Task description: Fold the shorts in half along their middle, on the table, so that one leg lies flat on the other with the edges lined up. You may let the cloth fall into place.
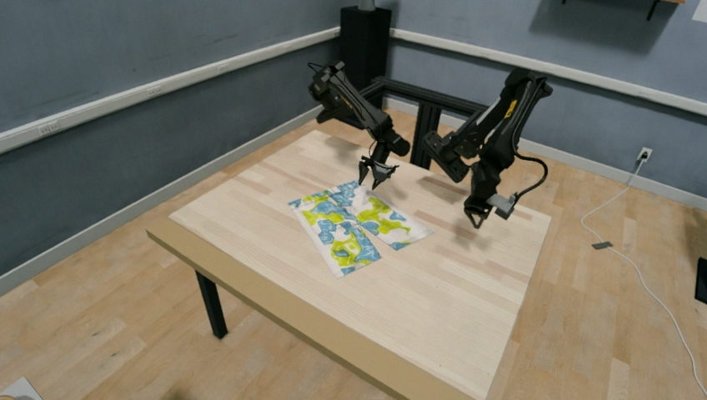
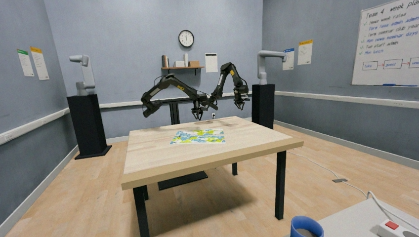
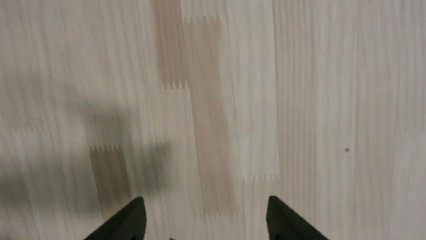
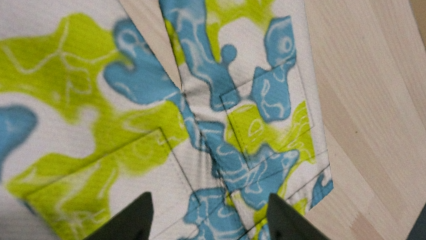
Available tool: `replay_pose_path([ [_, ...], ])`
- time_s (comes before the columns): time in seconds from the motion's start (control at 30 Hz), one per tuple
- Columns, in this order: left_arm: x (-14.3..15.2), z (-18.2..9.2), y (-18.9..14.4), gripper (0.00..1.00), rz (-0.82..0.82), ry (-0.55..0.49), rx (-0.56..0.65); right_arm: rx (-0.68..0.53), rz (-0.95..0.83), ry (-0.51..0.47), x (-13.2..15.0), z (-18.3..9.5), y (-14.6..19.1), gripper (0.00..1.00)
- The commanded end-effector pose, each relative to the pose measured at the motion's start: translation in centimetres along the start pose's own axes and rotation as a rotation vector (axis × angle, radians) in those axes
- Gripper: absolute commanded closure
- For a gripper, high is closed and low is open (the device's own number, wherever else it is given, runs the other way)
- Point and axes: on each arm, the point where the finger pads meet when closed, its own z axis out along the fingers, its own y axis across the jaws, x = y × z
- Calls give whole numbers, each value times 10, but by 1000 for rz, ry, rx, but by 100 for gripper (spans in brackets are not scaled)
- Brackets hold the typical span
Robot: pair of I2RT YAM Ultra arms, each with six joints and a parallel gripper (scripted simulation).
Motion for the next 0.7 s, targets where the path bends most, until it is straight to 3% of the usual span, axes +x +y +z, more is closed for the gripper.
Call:
replay_pose_path([
  [0.0,20,10,-24,44,-58,-6,69,-70,-28,-69,-10,-29,7,44],
  [0.07,38,15,-28,44,-52,12,84,-96,-59,-61,-1,-29,12,44],
  [0.17,42,18,-30,44,-48,3,85,-102,-66,-57,4,-28,13,44],
  [0.53,164,36,-22,44,-3,130,170,-286,-280,-3,74,-33,45,44],
  [0.57,151,33,-33,44,-24,96,189,-268,-236,-28,61,-34,39,44],
  [0.6,166,37,-15,44,40,125,151,-272,-277,-1,76,-32,41,44],
  [0.67,172,38,-13,44,42,131,155,-283,-290,2,80,-33,43,44],
])
